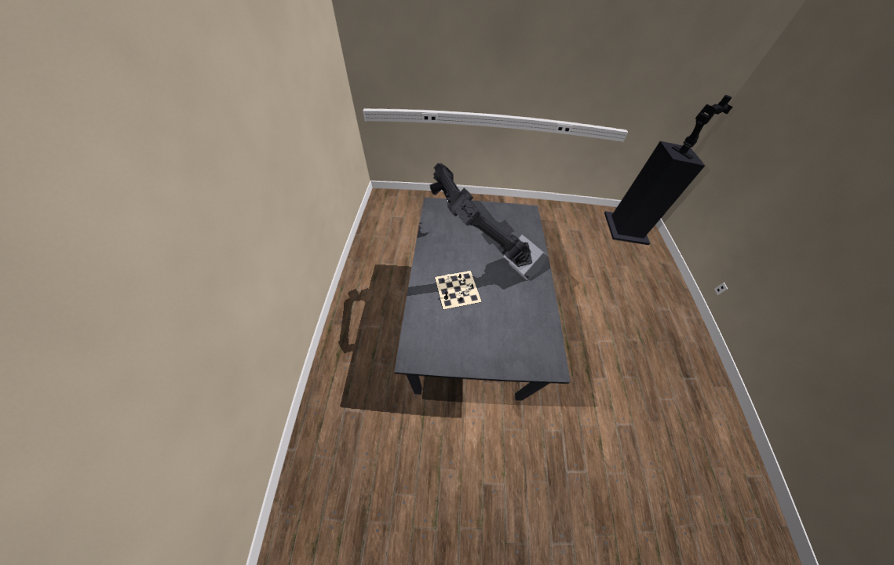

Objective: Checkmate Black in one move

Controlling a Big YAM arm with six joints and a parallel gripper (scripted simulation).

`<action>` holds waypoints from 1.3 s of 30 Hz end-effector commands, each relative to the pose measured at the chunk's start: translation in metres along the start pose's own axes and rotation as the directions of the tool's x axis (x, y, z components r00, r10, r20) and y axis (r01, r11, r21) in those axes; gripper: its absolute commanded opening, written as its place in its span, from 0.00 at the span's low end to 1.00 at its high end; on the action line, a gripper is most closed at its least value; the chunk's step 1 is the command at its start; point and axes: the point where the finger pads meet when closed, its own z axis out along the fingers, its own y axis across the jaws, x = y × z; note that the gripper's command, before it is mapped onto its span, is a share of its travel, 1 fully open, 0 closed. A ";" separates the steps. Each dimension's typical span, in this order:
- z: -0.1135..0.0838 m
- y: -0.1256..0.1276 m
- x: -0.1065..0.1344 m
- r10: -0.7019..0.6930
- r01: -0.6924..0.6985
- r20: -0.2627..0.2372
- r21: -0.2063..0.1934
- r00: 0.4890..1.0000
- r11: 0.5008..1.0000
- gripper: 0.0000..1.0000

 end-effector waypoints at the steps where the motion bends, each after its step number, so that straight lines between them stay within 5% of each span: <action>1: -0.006 0.025 -0.037 0.091 -0.091 0.003 0.020 0.996 0.996 1.00; 4: -0.007 0.067 -0.079 0.146 -0.146 0.011 0.010 0.989 0.989 1.00; 6: -0.007 0.067 -0.079 0.146 -0.146 0.011 0.010 0.989 0.989 1.00; 9: -0.008 0.117 -0.117 0.205 -0.205 0.020 -0.004 0.979 0.979 1.00; 11: -0.008 0.117 -0.117 0.205 -0.205 0.020 -0.004 0.979 0.979 1.00; 12: -0.009 0.143 -0.133 0.236 -0.235 0.025 -0.013 0.972 0.972 1.00; 15: -0.009 0.143 -0.133 0.236 -0.235 0.025 -0.013 0.972 0.972 1.00; 18: -0.011 0.197 -0.159 0.297 -0.296 0.035 -0.035 0.954 0.955 1.00; 20: -0.011 0.197 -0.159 0.297 -0.296 0.035 -0.035 0.954 0.955 1.00; 23: -0.014 0.250 -0.175 0.356 -0.354 0.043 -0.061 0.933 0.933 1.00; 25: -0.014 0.250 -0.175 0.356 -0.354 0.043 -0.061 0.933 0.933 1.00; 28: -0.017 0.299 -0.184 0.411 -0.406 0.048 -0.091 0.910 0.909 1.00; 32: -0.017 0.299 -0.184 0.411 -0.406 0.048 -0.091 0.910 0.909 1.00; 34: -0.020 0.340 -0.186 0.460 -0.452 0.048 -0.121 0.887 0.884 1.00; 39: -0.022 0.373 -0.184 0.499 -0.488 0.045 -0.148 0.865 0.860 1.00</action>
